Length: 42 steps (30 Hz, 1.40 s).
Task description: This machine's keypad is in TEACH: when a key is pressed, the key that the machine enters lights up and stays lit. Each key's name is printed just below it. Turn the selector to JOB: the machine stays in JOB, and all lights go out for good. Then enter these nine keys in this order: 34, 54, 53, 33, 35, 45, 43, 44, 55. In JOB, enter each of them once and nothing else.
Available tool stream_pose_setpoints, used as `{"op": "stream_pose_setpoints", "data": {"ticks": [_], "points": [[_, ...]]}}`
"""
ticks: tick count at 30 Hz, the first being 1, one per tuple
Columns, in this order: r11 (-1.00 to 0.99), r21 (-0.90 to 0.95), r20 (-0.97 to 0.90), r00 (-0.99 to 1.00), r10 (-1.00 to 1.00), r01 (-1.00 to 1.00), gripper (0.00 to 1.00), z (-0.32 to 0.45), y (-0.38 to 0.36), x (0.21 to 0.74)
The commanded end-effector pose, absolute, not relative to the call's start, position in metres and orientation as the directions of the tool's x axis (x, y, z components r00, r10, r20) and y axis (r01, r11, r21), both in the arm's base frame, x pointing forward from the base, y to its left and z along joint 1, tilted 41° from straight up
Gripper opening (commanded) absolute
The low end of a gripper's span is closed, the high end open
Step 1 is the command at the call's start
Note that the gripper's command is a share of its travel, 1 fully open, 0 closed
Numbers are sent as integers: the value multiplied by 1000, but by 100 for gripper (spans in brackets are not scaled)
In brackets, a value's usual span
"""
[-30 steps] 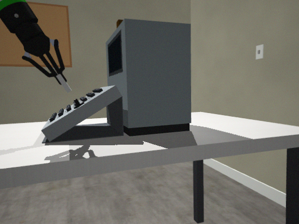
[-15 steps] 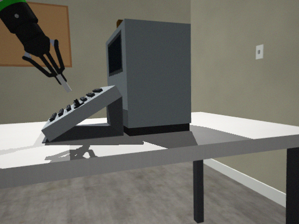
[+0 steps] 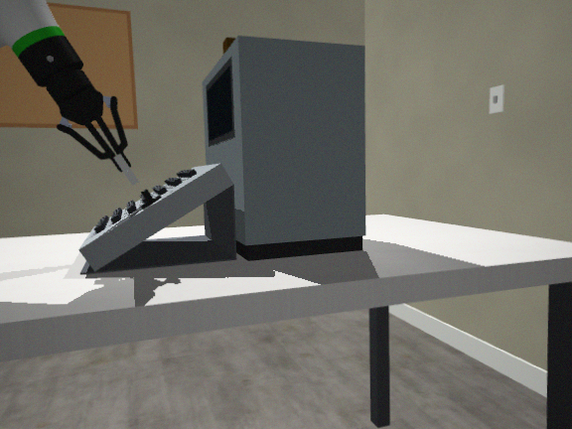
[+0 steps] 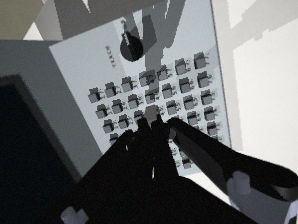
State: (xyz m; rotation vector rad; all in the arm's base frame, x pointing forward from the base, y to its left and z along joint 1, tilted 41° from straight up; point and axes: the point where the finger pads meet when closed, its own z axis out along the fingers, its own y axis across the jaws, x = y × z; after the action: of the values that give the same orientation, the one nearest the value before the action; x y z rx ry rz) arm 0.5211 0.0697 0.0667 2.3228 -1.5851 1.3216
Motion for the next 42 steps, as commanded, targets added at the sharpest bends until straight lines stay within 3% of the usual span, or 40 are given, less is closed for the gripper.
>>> {"op": "stream_pose_setpoints", "data": {"ticks": [1, 42], "points": [[-485, -404, 656, 124, -744, -776, 0, 54, 81, 520], [-485, -404, 656, 124, -744, -776, 0, 40, 71, 534]]}}
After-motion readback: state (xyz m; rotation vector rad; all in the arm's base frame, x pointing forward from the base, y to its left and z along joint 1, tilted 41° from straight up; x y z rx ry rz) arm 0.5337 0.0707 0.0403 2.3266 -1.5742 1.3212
